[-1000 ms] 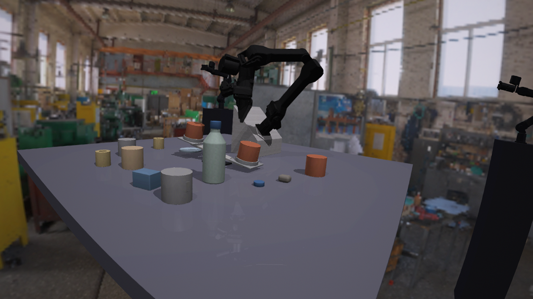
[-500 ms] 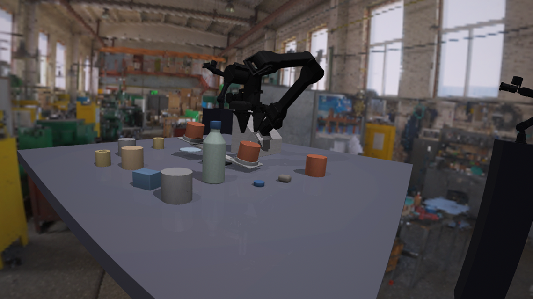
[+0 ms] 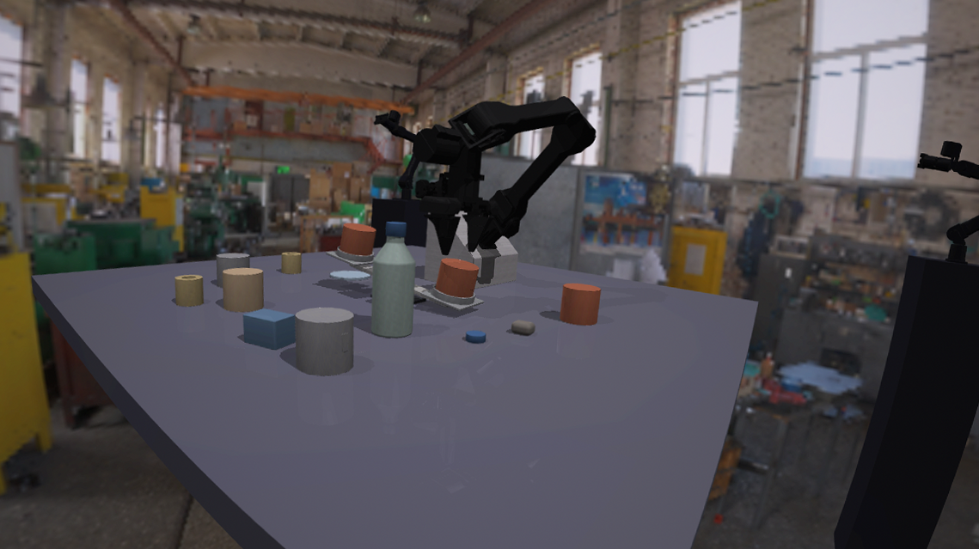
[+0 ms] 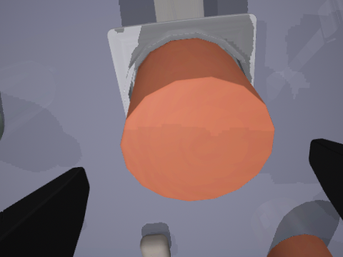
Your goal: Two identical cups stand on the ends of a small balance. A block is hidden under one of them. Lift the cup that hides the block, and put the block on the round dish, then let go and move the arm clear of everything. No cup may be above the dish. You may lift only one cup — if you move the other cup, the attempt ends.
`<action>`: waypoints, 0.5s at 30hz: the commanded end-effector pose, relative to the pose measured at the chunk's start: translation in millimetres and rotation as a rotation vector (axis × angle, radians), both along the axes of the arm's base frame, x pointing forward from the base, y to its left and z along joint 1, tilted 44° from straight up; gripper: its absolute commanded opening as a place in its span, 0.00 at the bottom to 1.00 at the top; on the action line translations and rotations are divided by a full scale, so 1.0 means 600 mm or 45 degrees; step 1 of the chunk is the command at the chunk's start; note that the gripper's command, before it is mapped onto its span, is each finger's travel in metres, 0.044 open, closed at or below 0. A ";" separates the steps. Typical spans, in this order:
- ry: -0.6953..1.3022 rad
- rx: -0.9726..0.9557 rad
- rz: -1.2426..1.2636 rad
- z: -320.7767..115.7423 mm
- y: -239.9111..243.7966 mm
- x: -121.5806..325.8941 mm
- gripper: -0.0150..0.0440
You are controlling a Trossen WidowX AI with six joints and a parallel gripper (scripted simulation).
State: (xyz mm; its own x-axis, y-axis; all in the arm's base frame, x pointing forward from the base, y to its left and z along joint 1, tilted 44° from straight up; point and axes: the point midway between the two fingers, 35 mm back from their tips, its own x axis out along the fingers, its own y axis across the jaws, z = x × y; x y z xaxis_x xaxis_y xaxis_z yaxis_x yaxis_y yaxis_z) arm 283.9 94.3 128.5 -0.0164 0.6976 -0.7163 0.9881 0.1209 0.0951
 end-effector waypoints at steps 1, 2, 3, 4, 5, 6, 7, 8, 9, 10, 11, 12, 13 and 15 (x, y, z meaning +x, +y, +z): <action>0.015 -0.003 -0.005 -0.009 0.005 -0.002 1.00; 0.015 -0.004 -0.005 -0.011 0.007 -0.002 1.00; 0.015 -0.004 -0.005 -0.013 0.008 -0.002 1.00; 0.015 -0.004 -0.005 -0.015 0.010 -0.001 1.00; 0.015 -0.004 -0.005 -0.017 0.012 -0.001 1.00; 0.015 -0.004 -0.005 -0.019 0.014 -0.001 1.00; 0.015 -0.005 -0.005 -0.021 0.016 -0.001 1.00; 0.015 -0.005 -0.005 -0.023 0.018 -0.001 1.00; 0.015 -0.005 -0.005 -0.025 0.019 -0.001 1.00; 0.015 -0.005 -0.005 -0.027 0.021 -0.001 1.00; 0.015 -0.005 -0.005 -0.029 0.023 -0.001 1.00; 0.015 -0.005 -0.005 -0.031 0.025 -0.001 1.00; 0.014 -0.005 -0.005 -0.033 0.027 -0.001 1.00; 0.014 -0.005 -0.005 -0.037 0.031 -0.001 1.00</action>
State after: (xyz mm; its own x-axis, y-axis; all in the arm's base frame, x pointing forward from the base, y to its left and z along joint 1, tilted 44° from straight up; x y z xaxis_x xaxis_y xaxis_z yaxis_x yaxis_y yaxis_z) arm 285.6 108.9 113.1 -0.0122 0.6964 -0.7175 0.9881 0.1186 0.0983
